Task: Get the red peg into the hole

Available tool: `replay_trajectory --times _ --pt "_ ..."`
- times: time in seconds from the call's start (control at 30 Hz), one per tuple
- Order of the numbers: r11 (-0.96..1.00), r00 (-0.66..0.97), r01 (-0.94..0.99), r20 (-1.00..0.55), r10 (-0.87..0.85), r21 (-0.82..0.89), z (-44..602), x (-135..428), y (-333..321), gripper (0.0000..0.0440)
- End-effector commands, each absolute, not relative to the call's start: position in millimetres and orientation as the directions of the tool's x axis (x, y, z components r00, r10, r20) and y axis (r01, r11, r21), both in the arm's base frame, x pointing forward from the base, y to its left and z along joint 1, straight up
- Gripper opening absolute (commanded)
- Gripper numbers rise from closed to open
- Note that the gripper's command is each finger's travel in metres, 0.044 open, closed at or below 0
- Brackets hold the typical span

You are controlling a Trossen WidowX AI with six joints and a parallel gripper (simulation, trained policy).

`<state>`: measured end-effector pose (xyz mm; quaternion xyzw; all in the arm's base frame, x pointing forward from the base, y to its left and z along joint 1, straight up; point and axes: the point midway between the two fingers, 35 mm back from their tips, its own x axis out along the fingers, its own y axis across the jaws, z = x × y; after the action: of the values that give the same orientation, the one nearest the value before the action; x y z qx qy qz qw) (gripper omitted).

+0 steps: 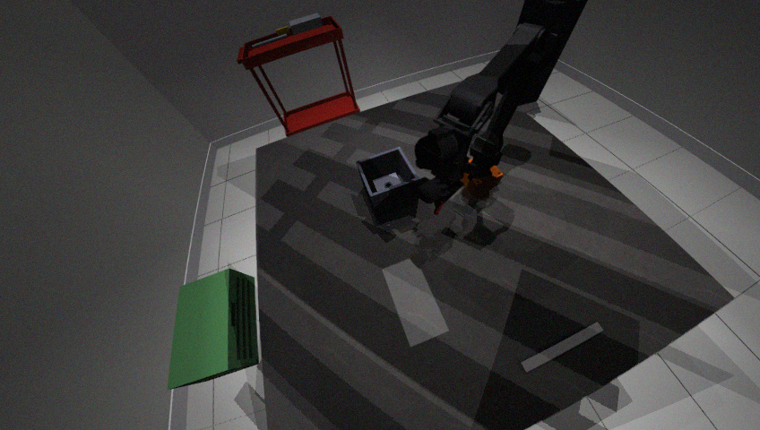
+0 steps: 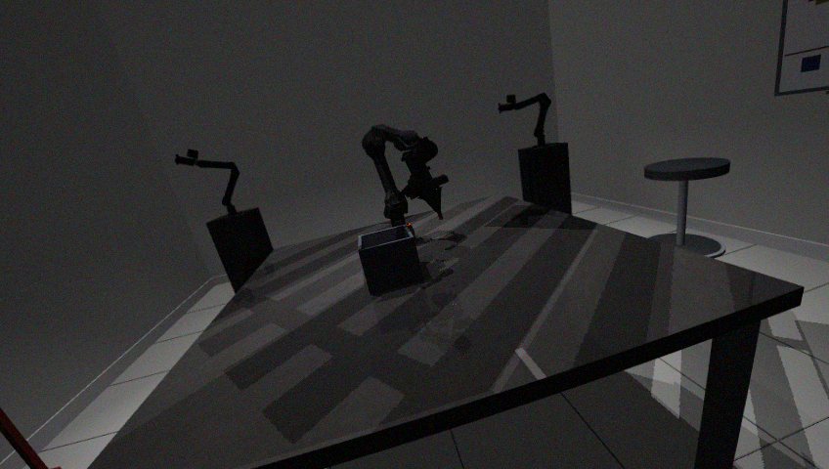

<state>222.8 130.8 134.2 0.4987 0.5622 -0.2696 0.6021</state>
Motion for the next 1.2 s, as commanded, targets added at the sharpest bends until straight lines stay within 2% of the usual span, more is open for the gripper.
replay_trajectory --times 0.0,0.43,1.17 --pt "0.353 0.268 0.874 -0.937 0.222 0.334 152 231 121 0.0000" --pt "0.319 0.329 0.882 -0.938 0.112 0.348 179 252 71 0.0000" --pt "0.256 0.254 0.934 -0.967 0.009 0.248 173 276 3 0.0000"
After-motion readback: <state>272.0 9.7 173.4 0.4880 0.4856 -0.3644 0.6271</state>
